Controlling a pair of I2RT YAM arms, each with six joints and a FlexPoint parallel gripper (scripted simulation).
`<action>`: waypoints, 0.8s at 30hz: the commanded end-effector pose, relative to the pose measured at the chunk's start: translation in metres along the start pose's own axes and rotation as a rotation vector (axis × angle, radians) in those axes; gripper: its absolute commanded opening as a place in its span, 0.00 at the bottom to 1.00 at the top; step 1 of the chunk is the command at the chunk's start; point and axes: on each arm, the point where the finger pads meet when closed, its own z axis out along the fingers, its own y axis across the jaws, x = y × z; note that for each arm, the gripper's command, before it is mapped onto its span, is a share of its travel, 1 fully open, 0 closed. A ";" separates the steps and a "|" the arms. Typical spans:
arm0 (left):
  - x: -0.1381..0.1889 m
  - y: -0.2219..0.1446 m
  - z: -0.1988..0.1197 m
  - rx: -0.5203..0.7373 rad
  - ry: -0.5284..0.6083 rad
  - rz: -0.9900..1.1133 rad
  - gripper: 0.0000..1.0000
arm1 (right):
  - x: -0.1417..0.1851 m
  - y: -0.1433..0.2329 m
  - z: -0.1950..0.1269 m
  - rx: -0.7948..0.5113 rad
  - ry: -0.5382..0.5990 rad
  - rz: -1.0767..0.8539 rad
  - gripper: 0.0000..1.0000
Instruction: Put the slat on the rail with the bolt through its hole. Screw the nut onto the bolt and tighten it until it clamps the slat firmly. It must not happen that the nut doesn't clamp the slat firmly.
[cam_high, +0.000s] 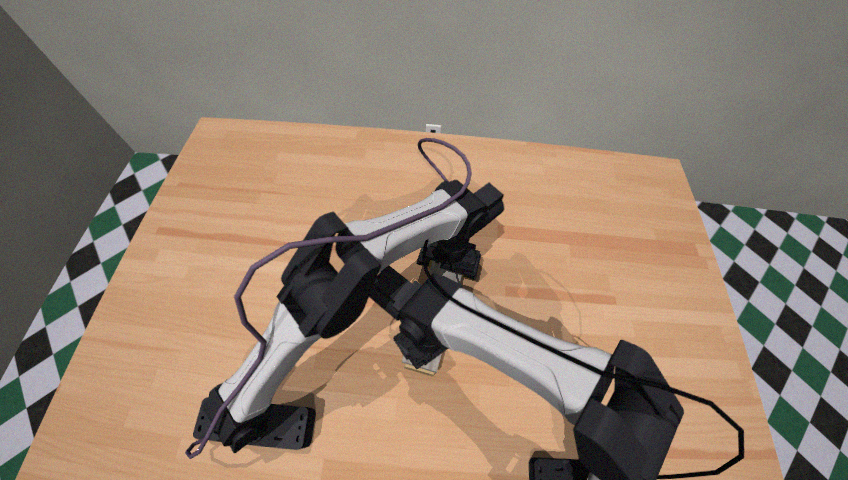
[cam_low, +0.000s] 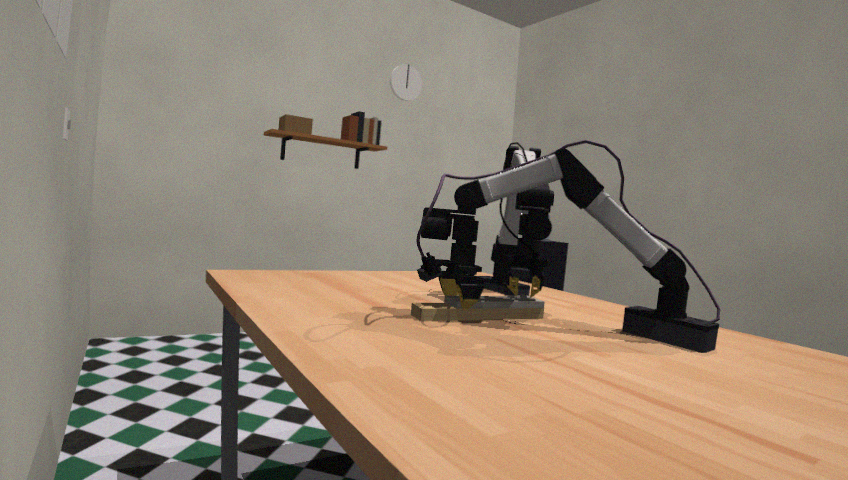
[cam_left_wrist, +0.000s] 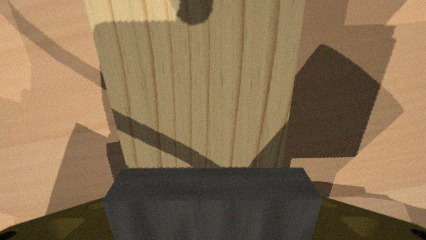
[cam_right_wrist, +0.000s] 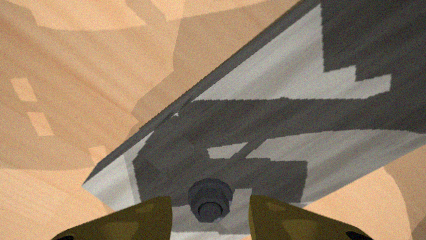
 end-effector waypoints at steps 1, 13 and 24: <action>-0.004 -0.001 -0.007 0.010 -0.017 0.004 0.67 | -0.007 0.002 -0.020 -0.009 -0.042 -0.348 0.36; -0.004 -0.001 -0.007 0.010 -0.017 0.004 0.67 | -0.007 0.002 -0.021 0.006 -0.044 -1.027 0.36; -0.004 -0.001 -0.007 0.010 -0.017 0.004 0.67 | -0.007 0.002 -0.022 0.015 -0.052 -1.486 0.36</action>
